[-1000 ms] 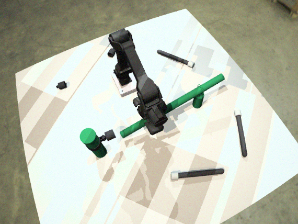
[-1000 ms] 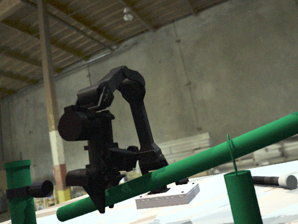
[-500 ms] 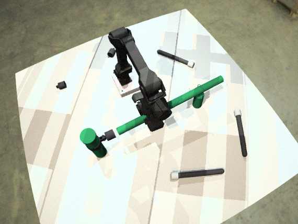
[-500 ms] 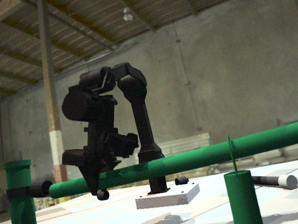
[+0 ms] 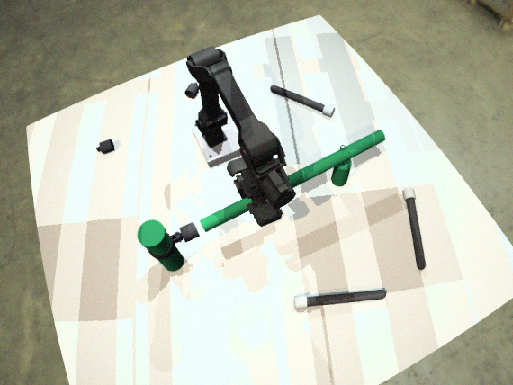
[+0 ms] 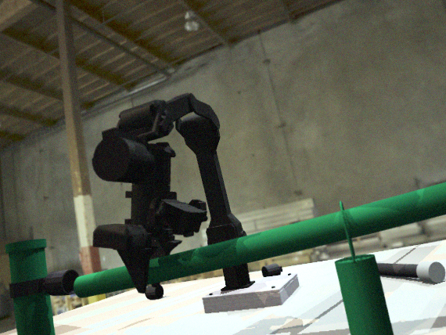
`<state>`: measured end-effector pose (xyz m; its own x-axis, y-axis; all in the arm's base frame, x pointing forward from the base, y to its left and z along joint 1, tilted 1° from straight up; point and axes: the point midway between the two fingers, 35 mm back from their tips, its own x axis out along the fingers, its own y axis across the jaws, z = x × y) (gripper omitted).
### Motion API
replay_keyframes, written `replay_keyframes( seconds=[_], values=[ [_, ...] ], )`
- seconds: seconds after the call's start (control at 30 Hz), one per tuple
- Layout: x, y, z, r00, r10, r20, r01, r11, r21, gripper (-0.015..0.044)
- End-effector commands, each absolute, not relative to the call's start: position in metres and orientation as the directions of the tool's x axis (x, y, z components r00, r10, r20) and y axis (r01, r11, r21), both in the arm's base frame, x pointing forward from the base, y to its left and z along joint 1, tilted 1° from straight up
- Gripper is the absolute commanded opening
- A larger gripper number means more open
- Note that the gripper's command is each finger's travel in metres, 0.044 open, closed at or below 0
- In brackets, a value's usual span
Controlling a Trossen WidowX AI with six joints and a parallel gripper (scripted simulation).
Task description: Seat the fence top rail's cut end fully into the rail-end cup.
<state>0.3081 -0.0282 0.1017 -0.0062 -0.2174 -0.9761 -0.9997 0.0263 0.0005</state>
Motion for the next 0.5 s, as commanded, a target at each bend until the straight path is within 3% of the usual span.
replay_keyframes(
  seconds=[0.0,0.47],
  values=[
    [0.3094,-0.0288,0.1053,-0.003,-0.219,-0.976,-1.0,0.025,-0.003,0.0],
    [0.3134,-0.0301,0.1121,-0.002,-0.219,-0.976,-1.0,0.025,-0.003,0.0]
  ],
)
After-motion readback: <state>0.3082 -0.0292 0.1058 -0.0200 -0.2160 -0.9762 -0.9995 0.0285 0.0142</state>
